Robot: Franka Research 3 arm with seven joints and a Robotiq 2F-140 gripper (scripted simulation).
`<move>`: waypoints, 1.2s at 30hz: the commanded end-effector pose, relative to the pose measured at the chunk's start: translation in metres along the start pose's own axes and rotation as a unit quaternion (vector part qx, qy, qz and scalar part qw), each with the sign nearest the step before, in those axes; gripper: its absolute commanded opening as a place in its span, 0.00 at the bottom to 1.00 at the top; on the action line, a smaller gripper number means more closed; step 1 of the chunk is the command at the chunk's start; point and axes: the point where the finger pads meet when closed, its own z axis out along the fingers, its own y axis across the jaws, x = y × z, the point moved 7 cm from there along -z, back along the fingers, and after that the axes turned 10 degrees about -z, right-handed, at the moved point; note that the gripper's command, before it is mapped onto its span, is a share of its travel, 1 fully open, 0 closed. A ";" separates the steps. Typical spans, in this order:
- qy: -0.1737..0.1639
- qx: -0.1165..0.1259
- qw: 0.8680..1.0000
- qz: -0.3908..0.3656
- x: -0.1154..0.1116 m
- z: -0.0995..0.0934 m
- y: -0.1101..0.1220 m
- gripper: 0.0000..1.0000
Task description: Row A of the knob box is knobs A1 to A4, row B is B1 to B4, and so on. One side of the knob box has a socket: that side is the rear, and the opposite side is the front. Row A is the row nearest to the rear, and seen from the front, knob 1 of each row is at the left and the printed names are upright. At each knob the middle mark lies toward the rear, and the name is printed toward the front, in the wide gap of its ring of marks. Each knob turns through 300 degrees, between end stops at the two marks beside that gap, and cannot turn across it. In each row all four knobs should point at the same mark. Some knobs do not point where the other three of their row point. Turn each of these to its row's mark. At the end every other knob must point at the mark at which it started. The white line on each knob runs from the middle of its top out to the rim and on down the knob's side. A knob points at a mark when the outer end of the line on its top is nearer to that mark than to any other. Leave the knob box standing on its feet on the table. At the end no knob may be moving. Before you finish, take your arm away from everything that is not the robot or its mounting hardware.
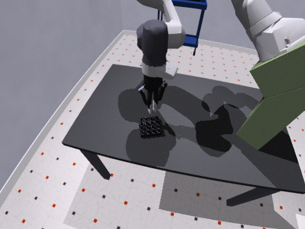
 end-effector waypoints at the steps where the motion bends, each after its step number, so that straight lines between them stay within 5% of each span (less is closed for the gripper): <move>1: 0.001 0.000 1.000 -0.002 0.000 0.000 0.001 0.12; 36: 0.001 0.001 1.000 -0.002 -0.001 0.023 0.001 0.12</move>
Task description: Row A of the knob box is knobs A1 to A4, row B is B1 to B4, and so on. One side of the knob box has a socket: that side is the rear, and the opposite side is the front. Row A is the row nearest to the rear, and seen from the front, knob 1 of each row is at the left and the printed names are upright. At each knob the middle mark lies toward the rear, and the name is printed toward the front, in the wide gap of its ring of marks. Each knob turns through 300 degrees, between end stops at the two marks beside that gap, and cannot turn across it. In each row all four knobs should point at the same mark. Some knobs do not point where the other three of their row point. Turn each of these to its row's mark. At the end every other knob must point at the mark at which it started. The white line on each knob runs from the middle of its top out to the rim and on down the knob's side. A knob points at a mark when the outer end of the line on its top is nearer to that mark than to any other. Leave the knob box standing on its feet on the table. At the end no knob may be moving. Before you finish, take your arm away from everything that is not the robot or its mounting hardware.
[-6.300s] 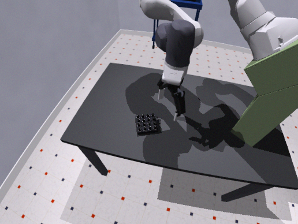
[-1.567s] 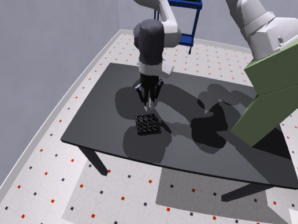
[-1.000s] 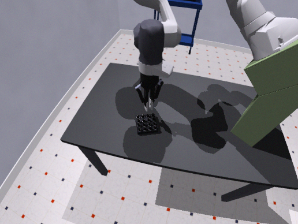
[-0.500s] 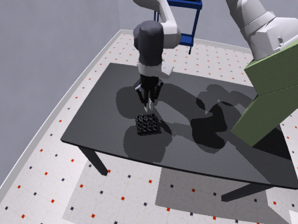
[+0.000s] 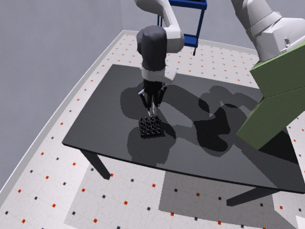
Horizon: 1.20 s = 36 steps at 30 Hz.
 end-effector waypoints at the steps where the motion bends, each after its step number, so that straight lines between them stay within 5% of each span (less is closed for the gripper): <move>1: -0.003 -0.001 1.000 -0.003 -0.002 0.005 0.001 0.12; 36: -0.003 -0.001 1.000 -0.003 -0.002 0.024 0.001 0.12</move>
